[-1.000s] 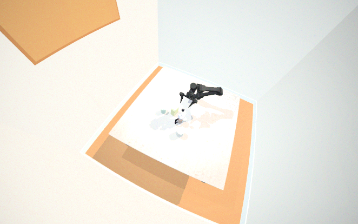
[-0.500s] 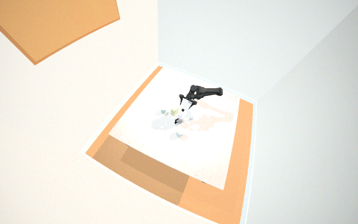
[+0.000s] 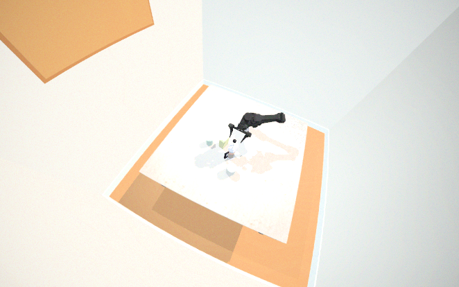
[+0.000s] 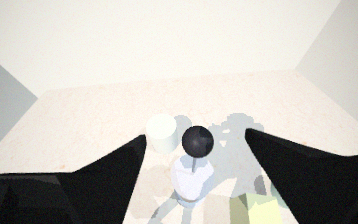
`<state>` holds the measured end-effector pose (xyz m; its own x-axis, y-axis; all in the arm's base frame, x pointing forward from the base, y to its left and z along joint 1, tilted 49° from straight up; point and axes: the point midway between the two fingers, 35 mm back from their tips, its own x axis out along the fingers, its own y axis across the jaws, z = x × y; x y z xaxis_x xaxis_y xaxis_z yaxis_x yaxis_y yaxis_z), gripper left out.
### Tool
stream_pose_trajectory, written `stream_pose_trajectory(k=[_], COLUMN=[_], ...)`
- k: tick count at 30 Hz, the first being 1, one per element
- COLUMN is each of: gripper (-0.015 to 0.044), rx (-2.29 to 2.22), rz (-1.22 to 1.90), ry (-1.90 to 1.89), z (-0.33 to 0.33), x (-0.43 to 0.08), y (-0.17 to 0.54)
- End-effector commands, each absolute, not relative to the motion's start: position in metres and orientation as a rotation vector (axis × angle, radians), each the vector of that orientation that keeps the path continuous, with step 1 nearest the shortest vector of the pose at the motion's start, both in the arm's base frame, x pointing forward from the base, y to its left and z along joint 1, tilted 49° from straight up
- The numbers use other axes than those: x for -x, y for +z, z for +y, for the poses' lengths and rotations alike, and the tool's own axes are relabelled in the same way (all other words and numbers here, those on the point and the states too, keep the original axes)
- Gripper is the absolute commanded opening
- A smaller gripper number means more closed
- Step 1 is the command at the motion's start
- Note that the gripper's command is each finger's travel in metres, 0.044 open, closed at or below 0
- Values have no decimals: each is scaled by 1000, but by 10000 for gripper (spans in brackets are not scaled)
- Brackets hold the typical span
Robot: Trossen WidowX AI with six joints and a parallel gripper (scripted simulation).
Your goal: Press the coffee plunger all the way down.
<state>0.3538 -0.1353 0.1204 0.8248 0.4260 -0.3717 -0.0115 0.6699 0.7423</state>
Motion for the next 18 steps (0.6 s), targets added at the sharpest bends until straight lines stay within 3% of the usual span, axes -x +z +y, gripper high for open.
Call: stream_pose_trajectory(k=[1, 3, 15, 18], gripper=[440, 440, 125, 125], rx=[-820, -820, -820, -820], rz=[569, 568, 568, 568], ry=[260, 260, 260, 260], z=[-130, -130, -130, -130], x=[-359, -360, -360, -360], y=[113, 113, 113, 113])
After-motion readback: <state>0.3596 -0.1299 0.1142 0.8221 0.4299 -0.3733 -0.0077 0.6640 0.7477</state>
